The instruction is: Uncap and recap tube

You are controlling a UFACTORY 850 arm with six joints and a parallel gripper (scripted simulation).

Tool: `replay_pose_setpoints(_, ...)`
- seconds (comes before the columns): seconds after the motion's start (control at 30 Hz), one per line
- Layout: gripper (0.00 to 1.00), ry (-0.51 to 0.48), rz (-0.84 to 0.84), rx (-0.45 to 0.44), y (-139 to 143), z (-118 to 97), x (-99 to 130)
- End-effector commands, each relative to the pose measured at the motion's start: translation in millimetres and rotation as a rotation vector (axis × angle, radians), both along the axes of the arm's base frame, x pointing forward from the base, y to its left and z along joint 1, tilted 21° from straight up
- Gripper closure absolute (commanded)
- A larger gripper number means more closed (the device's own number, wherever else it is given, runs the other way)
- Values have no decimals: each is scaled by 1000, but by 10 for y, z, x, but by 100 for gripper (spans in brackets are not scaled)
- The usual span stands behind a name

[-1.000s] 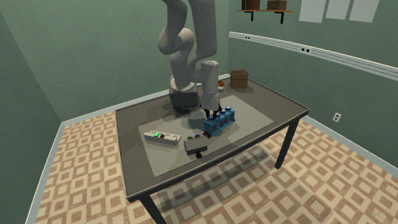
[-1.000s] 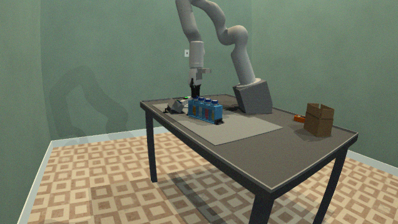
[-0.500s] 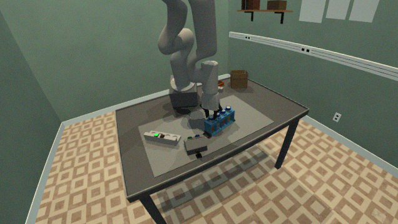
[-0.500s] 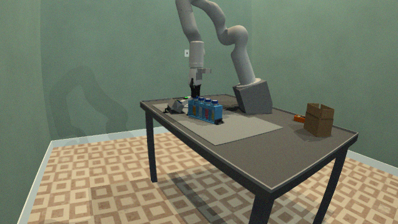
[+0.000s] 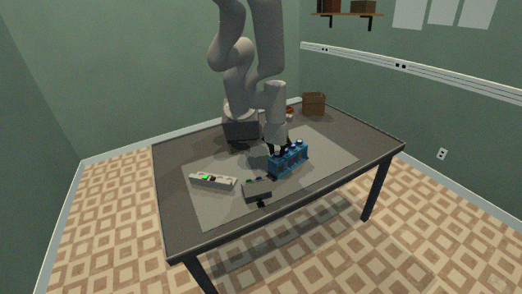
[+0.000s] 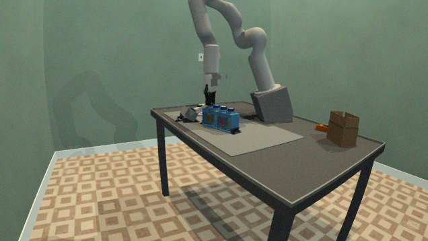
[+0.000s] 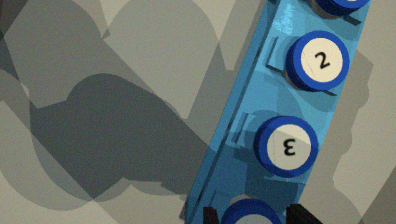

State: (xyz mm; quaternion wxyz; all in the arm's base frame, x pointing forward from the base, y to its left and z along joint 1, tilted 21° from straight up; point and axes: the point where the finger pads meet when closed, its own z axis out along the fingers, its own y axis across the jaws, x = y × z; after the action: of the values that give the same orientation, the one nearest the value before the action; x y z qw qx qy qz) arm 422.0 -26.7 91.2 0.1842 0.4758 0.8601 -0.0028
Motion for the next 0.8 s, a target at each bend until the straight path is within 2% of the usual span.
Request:
replay_pose_setpoints(0.0, 54, -1, 0, 0, -3, -17, 11)
replay_pose_setpoints(0.43, 54, -1, 0, 0, -9, -47, 21)
replay_pose_setpoints(0.47, 100, -1, 0, 0, -9, -47, 21)
replay_pose_setpoints(0.77, 100, -1, 0, 0, -9, -48, 21)
